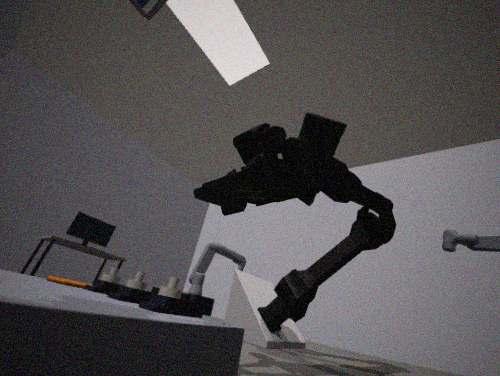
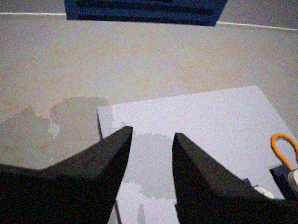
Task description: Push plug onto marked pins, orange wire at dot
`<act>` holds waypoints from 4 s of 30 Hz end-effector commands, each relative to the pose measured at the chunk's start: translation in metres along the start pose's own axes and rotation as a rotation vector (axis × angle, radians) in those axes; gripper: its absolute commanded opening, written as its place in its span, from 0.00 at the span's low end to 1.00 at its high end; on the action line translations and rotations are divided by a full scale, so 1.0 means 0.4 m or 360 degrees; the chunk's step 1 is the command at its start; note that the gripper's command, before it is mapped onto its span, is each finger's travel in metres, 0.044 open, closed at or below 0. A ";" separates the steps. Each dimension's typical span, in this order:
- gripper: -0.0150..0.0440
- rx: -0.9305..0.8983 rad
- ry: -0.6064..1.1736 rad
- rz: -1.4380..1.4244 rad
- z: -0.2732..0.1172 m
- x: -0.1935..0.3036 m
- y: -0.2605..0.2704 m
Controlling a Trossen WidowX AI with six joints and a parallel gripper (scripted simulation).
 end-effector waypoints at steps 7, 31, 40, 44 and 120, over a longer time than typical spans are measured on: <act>0.45 0.0200 0.0143 0.0402 0.069 -0.040 -0.045; 0.45 0.0734 0.0355 0.1445 0.205 -0.122 -0.192; 0.45 0.0952 0.0390 0.1855 0.246 -0.147 -0.260; 0.45 0.1052 0.0397 0.2039 0.263 -0.157 -0.291; 0.25 0.2152 0.0235 0.3808 0.414 -0.120 -0.633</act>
Point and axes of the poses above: the point midway between the two fingers, 35 mm back from their tips, its own z axis out along the fingers, its own y axis across the jaws, x = y × z, the point moved 8 cm from there along -z, back along the fingers, and after that the axes turned 13 degrees about z, right-handed, at the moved point
